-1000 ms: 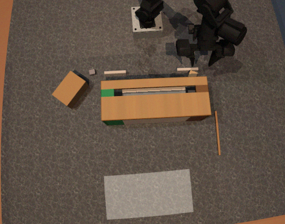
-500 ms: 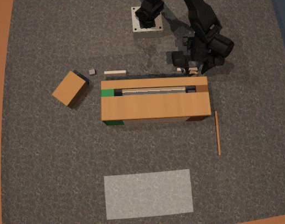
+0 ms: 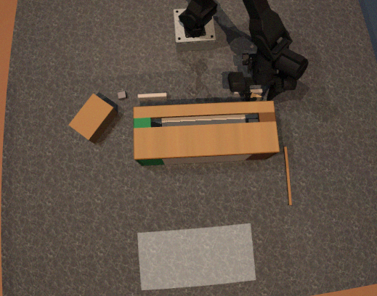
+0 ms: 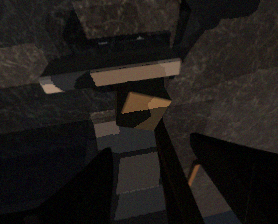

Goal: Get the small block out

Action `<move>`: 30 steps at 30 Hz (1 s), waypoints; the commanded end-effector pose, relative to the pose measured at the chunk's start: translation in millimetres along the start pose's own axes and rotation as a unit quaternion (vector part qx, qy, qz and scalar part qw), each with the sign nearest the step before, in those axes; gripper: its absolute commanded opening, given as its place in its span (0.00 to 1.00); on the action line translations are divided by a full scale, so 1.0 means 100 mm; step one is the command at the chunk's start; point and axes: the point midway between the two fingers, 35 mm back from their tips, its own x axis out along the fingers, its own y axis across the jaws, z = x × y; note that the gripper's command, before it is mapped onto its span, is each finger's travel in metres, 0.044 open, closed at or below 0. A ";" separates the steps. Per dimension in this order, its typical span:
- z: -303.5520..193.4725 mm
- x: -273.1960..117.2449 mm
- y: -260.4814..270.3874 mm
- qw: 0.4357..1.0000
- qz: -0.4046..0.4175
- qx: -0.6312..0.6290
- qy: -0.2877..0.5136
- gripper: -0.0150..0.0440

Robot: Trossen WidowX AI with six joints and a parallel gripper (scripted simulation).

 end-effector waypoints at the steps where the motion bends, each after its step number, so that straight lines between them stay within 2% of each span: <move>1: 0.05 0.08 0.02 1.000 0.007 -0.003 -0.003 0.74; 23: 0.19 0.37 0.03 1.000 0.007 -0.003 -0.003 0.74; 29: 0.19 0.37 0.03 1.000 0.007 -0.003 -0.003 0.47; 30: 0.19 0.37 0.03 1.000 0.007 -0.003 -0.003 0.46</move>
